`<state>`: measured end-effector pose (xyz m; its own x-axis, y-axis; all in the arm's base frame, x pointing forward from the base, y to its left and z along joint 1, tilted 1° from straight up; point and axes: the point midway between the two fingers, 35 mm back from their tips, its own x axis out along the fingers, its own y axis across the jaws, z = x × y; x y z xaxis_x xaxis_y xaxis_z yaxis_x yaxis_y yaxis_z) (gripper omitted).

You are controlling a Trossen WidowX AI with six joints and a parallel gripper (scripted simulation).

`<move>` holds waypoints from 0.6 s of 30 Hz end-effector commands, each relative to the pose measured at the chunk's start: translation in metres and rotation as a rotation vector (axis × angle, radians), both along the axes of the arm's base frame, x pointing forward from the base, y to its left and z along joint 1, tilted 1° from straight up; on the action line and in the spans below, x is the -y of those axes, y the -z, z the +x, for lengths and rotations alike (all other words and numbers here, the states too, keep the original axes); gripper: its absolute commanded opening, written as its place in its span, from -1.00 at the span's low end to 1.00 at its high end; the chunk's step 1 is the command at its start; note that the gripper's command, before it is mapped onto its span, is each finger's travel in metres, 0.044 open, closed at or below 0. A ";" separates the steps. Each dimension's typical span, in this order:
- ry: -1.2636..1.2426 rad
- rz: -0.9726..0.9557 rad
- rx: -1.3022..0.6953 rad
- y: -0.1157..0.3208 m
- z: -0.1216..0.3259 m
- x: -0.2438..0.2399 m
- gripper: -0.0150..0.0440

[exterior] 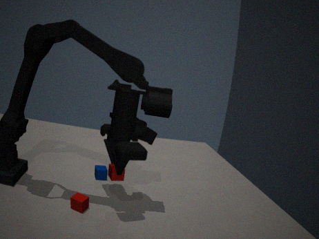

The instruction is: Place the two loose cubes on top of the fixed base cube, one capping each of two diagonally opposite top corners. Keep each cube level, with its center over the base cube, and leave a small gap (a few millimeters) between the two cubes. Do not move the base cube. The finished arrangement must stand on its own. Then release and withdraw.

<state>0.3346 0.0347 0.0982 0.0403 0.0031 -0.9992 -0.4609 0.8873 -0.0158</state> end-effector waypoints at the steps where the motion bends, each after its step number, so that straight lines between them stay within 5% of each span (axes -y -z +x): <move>1: 0.005 -0.004 0.007 -0.015 0.000 0.001 -0.14; 18: -0.078 -0.007 0.006 -0.040 -0.012 -0.011 -0.14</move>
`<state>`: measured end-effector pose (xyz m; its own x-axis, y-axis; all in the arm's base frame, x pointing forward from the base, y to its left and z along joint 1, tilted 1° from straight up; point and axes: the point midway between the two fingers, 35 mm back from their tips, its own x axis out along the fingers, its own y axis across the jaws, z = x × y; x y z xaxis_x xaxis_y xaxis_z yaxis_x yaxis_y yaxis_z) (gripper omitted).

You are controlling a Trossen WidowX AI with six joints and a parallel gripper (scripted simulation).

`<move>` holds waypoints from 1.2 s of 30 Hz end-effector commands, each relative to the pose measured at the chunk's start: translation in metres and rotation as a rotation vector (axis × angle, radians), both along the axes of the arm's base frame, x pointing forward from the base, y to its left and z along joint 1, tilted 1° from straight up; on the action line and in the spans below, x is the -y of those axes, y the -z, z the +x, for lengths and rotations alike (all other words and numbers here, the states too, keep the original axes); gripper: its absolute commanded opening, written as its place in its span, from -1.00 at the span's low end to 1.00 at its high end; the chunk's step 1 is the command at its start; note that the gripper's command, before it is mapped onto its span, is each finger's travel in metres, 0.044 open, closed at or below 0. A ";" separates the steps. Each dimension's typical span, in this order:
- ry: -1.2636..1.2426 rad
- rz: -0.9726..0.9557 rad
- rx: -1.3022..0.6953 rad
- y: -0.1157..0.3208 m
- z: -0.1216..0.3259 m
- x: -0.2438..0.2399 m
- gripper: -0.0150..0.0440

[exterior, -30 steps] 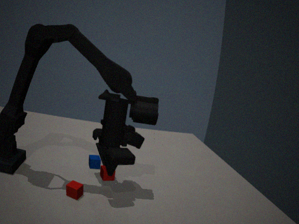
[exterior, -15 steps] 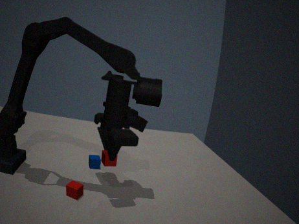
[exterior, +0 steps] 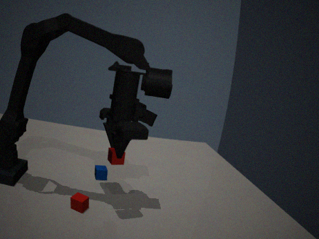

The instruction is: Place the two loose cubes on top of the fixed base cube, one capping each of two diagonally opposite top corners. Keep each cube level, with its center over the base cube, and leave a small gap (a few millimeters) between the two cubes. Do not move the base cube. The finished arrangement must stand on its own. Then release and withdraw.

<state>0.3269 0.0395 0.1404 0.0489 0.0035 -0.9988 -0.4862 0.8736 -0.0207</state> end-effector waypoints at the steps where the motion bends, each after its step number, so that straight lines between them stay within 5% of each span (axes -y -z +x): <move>1: -0.068 -0.007 -0.002 0.004 -0.006 -0.009 -0.14; 36: -0.654 -0.028 -0.004 0.043 -0.063 -0.080 -0.14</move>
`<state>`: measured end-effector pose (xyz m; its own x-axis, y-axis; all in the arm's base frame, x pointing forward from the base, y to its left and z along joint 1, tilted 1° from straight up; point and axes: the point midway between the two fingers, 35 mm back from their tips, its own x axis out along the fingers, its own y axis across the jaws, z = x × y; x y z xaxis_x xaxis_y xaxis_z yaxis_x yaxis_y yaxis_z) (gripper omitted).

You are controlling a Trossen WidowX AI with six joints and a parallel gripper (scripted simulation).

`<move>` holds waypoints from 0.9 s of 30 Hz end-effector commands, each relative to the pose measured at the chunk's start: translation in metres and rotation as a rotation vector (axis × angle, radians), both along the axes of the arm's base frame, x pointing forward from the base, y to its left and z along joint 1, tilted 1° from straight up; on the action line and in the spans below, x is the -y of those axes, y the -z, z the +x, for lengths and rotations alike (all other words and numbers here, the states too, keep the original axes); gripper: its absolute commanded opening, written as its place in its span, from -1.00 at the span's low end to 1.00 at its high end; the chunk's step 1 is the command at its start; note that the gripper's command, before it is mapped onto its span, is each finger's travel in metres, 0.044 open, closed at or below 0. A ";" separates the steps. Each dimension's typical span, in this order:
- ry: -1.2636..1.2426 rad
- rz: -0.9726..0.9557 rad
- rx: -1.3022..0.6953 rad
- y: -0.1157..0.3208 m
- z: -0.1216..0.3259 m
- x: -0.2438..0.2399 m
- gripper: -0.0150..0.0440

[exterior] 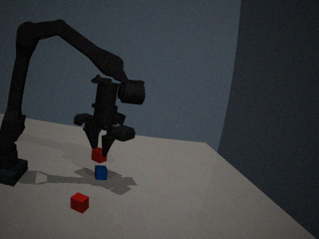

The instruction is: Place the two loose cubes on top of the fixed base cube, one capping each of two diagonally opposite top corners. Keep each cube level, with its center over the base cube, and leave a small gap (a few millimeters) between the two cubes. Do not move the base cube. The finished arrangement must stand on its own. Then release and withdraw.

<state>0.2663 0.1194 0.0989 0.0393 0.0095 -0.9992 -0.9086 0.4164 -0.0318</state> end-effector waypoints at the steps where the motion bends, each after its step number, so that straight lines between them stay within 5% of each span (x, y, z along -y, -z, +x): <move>1: -0.021 -0.005 0.003 0.002 -0.002 0.000 -0.14; 27: -0.024 -0.005 0.003 0.028 -0.002 -0.001 -0.14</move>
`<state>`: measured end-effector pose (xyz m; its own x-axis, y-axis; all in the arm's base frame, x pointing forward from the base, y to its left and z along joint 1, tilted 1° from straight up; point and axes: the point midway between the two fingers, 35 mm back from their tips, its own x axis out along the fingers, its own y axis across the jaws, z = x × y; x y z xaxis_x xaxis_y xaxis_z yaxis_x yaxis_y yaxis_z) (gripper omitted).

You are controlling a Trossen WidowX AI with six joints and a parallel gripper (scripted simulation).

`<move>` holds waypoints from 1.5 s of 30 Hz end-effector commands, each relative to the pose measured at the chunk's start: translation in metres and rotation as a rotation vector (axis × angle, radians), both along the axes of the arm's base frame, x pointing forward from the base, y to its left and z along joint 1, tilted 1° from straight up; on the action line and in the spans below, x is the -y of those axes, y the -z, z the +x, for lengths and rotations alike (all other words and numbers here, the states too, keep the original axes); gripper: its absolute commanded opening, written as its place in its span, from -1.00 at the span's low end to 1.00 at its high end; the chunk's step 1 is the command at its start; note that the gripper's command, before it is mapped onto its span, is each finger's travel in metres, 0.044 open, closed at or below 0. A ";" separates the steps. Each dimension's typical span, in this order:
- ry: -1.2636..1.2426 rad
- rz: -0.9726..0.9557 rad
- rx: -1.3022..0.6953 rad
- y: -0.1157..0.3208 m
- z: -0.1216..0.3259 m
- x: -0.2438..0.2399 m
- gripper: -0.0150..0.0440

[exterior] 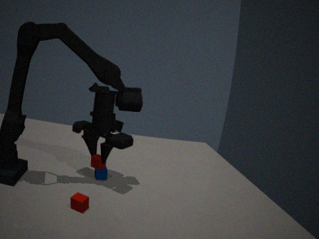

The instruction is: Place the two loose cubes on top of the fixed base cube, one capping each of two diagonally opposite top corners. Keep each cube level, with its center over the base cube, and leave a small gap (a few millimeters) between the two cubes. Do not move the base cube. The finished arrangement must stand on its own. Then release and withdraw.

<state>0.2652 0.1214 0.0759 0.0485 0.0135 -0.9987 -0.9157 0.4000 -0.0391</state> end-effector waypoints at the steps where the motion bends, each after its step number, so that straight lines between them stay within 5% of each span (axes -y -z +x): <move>1: -0.005 -0.008 -0.006 0.006 -0.001 0.001 -0.14; 27: -0.003 -0.008 -0.006 0.007 -0.001 0.001 -0.14; 31: -0.003 -0.008 -0.006 0.007 -0.001 0.001 0.20; 45: 0.000 -0.004 -0.008 -0.010 -0.002 0.001 0.20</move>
